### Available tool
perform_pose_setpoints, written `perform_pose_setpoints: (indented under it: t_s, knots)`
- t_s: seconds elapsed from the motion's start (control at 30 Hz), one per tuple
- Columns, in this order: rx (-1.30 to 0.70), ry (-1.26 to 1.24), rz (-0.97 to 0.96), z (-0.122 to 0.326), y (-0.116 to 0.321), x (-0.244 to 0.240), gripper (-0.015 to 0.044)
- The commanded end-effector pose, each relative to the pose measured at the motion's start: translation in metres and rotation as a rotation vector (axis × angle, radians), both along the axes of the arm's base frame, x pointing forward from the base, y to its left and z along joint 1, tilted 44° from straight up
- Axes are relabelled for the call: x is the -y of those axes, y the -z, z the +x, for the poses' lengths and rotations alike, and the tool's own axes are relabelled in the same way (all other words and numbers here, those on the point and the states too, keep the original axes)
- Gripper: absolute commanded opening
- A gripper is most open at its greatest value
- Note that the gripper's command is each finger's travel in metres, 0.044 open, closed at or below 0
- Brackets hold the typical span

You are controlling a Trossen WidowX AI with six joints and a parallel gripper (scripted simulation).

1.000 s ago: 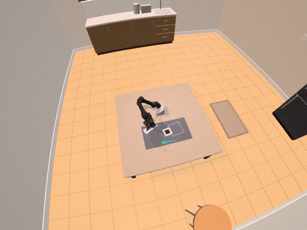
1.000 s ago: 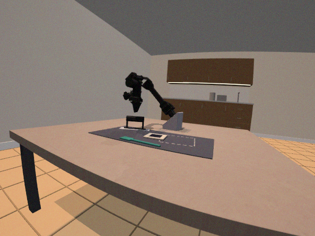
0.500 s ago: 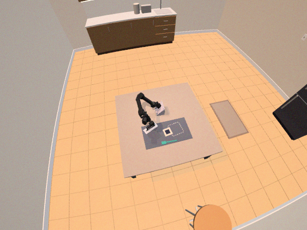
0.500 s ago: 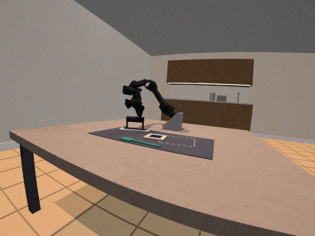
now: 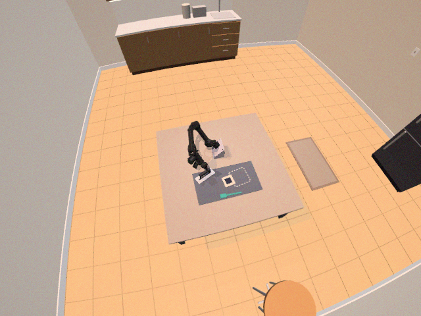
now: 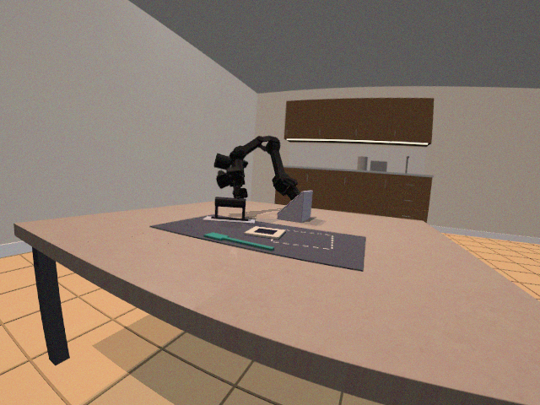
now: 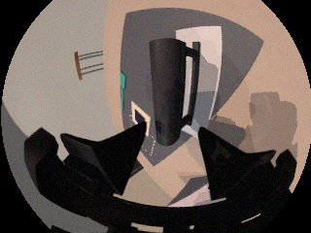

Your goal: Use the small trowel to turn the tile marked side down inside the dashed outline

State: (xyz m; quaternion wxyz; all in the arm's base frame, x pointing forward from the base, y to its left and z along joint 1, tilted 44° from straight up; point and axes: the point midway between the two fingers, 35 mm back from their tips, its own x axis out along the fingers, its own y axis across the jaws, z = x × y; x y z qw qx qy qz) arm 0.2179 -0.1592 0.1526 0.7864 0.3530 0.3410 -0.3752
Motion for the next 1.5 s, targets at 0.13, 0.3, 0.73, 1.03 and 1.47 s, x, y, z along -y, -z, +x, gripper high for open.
perform_pose_setpoints:
  t_s: [0.13, 0.3, 0.73, 1.03, 1.47]
  knots:
    - [0.163, -0.14, -0.11, -0.007, -0.007, 0.001, 0.03]
    - [0.167, -0.144, -0.113, -0.007, -0.007, 0.001, 0.03]
    - [0.165, -0.144, -0.112, 0.004, 0.004, 0.008, 0.03]
    - [0.165, -0.144, -0.112, 0.014, 0.013, 0.014, 0.03]
    - [0.163, -0.144, -0.111, 0.027, 0.028, 0.02, 0.03]
